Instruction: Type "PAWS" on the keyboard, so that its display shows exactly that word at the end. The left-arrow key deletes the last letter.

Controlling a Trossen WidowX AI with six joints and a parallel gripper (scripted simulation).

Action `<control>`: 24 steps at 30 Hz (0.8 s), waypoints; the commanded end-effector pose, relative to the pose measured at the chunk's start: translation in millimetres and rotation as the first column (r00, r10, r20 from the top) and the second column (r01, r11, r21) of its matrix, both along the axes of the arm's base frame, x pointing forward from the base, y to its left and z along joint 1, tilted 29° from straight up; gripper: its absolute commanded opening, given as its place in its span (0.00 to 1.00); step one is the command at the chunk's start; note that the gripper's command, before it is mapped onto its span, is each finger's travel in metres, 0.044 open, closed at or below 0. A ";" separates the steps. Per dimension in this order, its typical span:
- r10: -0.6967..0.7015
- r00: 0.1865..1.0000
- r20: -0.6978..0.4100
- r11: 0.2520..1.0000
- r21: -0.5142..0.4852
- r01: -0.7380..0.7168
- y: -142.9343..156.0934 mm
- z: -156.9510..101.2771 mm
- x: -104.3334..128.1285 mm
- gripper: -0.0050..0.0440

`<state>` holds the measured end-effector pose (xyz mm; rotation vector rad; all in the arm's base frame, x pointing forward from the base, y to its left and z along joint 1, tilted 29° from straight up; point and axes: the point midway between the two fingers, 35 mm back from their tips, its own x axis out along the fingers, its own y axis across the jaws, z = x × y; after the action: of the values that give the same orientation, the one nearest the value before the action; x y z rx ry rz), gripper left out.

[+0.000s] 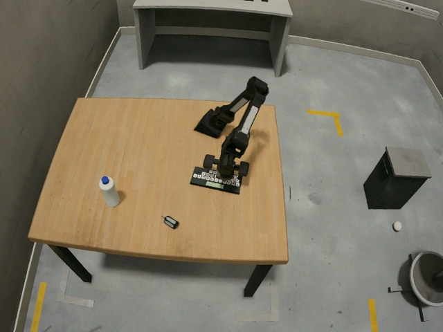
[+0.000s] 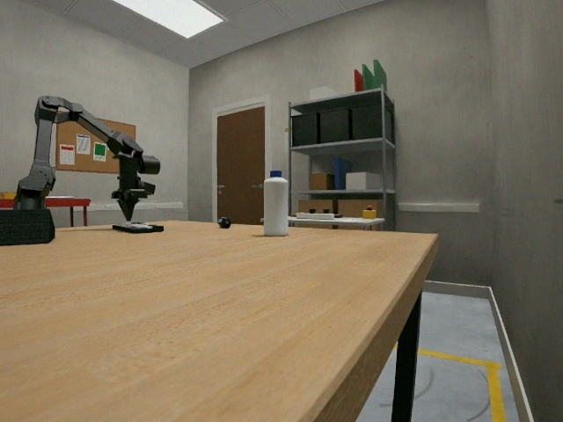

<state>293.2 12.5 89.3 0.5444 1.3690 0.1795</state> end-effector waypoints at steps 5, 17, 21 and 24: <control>-0.001 1.000 0.001 1.000 -0.004 0.001 4.3 -7.6 1.8 0.00; 0.001 1.000 0.013 1.000 -0.004 -0.001 6.3 -9.3 4.1 0.00; 0.000 1.000 0.022 1.000 -0.005 0.000 5.6 -6.6 5.4 0.00; 0.000 1.000 0.022 1.000 -0.005 0.000 5.6 -6.6 5.4 0.00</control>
<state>296.3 18.2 77.9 0.5431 1.3665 0.1798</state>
